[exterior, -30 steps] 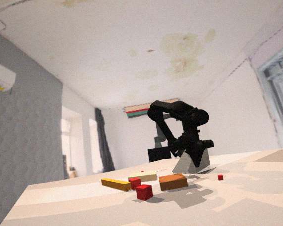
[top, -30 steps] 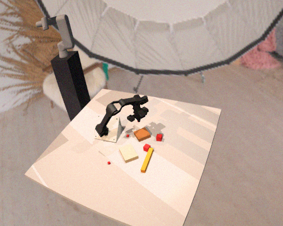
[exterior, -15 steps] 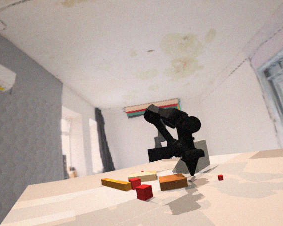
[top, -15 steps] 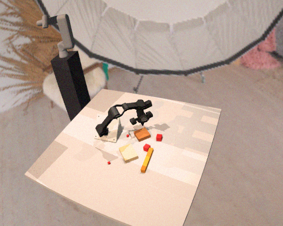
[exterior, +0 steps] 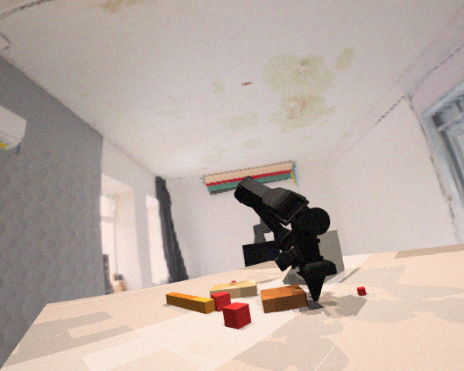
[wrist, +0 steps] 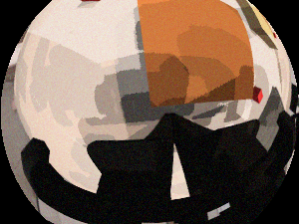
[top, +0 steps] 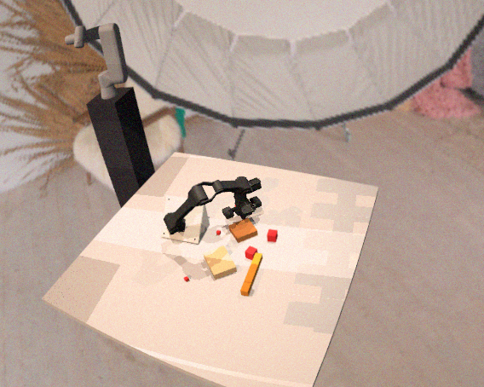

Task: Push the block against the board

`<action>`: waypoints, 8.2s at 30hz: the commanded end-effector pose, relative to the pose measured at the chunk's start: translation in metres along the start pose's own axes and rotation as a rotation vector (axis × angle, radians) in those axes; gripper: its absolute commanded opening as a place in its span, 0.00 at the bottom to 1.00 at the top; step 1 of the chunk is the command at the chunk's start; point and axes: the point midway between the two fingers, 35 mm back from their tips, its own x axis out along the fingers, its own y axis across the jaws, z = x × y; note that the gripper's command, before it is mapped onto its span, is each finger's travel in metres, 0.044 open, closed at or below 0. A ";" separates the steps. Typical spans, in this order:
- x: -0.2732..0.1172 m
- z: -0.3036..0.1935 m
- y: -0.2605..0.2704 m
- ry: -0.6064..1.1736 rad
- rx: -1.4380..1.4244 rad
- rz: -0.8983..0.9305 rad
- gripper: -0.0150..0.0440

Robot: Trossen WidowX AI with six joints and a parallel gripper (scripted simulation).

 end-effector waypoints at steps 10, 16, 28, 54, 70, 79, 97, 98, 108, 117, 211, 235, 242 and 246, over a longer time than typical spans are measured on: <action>-0.002 0.017 0.002 -0.002 0.002 0.007 0.25; -0.002 0.024 0.002 -0.002 0.002 0.008 0.25; -0.002 0.011 0.003 -0.001 0.001 0.008 0.25; -0.001 -0.029 0.003 -0.001 0.002 0.007 0.25; -0.056 -0.003 -0.028 -0.002 0.026 0.006 0.25; -0.003 0.001 -0.035 -0.003 0.033 0.004 0.25; -0.001 0.013 -0.033 -0.001 0.032 0.006 0.25; -0.001 0.015 -0.033 -0.001 0.032 0.006 0.25; -0.002 0.025 -0.032 0.000 0.032 0.007 0.25; -0.002 0.035 -0.031 0.000 0.031 0.008 0.25; -0.001 0.074 -0.035 -0.006 0.034 0.003 0.25; -0.053 0.070 -0.033 -0.012 0.024 0.010 0.25; -0.052 0.089 -0.037 -0.014 0.025 0.008 0.25; -0.003 0.090 -0.036 -0.008 0.033 0.002 0.25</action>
